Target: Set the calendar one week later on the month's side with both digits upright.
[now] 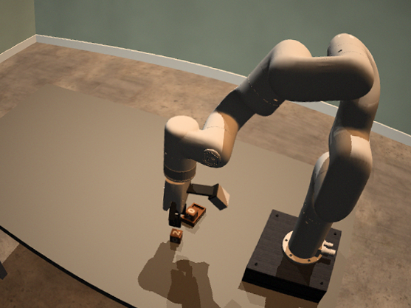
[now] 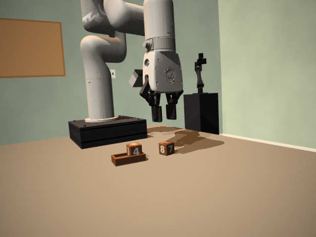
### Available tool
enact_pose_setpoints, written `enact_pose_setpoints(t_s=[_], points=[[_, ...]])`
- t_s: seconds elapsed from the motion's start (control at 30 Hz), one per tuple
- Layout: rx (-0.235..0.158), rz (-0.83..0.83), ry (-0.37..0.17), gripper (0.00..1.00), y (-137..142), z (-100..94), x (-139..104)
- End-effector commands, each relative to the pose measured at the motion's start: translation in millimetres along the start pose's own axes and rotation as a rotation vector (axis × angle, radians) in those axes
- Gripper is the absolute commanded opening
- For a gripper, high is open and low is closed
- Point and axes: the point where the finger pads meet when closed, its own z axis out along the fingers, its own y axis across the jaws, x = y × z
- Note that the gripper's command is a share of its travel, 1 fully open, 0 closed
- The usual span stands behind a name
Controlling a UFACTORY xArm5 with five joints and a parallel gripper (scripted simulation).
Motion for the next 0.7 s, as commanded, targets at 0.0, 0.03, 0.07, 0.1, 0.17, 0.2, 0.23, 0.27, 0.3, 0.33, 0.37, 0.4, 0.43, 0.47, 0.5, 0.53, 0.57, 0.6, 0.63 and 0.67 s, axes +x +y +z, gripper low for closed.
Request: enact_pose_setpoints(t_s=[0.0, 0.03, 0.07, 0.1, 0.17, 0.2, 0.23, 0.27, 0.3, 0.33, 0.37, 0.4, 0.43, 0.47, 0.5, 0.53, 0.57, 0.6, 0.63, 0.67], points=[[0.0, 0.0, -0.003, 0.47, 0.0, 0.2, -1.2], [0.0, 0.0, -0.003, 0.47, 0.0, 0.7, -1.2], [0.0, 0.0, -0.003, 0.47, 0.0, 1.3, -1.2], [0.0, 0.0, -0.003, 0.47, 0.0, 2.0, -1.2], [0.0, 0.0, -0.003, 0.47, 0.0, 3.7, -1.1], [0.0, 0.0, -0.003, 0.47, 0.0, 4.6, -1.1], [0.0, 0.0, -0.003, 0.47, 0.0, 5.7, -1.0], [0.0, 0.0, -0.003, 0.47, 0.0, 6.8, -1.0], [0.0, 0.0, -0.003, 0.47, 0.0, 7.9, -1.0], [0.0, 0.0, -0.003, 0.47, 0.0, 9.2, -1.0], [0.0, 0.0, -0.003, 0.47, 0.0, 10.5, -1.0], [0.0, 0.0, -0.003, 0.47, 0.0, 11.9, -1.0], [0.0, 0.0, -0.003, 0.47, 0.0, 11.9, -1.0], [0.0, 0.0, -0.003, 0.47, 0.0, 11.9, -1.0], [0.0, 0.0, -0.003, 0.47, 0.0, 13.3, -1.0], [0.0, 0.0, -0.003, 0.47, 0.0, 14.8, -1.0], [0.0, 0.0, -0.003, 0.47, 0.0, 16.3, -1.0], [0.0, 0.0, -0.003, 0.47, 0.0, 17.9, -1.0], [0.0, 0.0, -0.003, 0.47, 0.0, 19.4, -1.0], [0.0, 0.0, -0.003, 0.47, 0.0, 21.1, -1.0]])
